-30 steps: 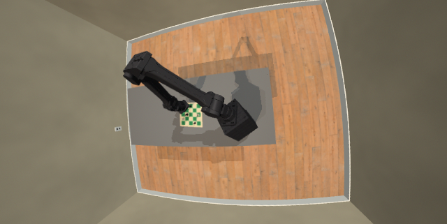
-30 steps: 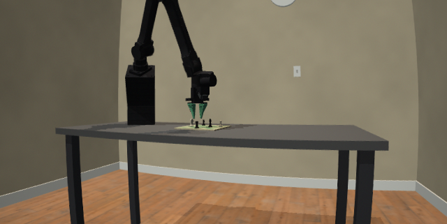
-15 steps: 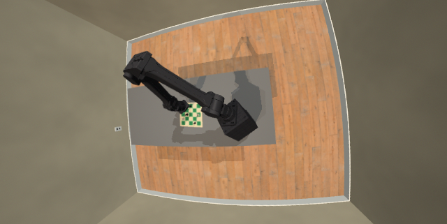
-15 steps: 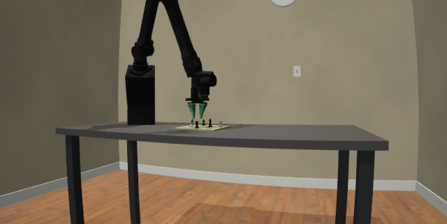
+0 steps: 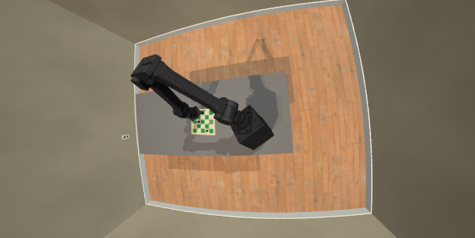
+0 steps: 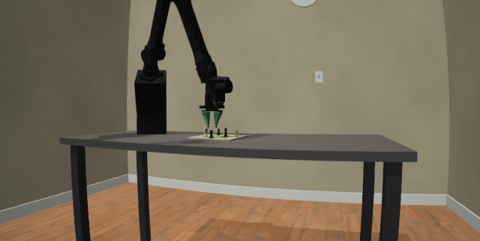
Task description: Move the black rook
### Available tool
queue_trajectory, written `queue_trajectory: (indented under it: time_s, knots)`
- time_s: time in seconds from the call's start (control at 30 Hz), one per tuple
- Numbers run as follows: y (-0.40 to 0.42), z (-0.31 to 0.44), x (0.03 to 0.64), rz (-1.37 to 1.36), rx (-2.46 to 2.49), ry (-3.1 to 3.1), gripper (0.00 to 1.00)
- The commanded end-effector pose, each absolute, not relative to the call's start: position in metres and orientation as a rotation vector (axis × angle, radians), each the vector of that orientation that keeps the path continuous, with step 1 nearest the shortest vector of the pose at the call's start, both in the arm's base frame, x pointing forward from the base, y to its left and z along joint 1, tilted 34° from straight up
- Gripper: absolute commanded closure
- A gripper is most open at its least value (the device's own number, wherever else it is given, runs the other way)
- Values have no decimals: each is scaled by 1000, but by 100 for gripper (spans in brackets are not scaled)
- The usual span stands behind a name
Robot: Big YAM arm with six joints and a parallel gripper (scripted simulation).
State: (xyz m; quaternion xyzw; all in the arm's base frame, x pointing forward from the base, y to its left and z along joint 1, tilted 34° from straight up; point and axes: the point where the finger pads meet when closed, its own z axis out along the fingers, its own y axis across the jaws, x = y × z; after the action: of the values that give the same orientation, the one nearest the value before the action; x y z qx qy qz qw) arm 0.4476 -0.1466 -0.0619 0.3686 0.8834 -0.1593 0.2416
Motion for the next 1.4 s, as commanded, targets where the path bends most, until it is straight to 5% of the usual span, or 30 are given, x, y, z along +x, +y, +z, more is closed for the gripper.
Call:
queue_trajectory:
  time_s: [0.0, 1.37]
  knots:
    - [-157, -65, 451, -437, 1022, 2400, 64]
    - [-155, -69, 442, -443, 1022, 2414, 64]
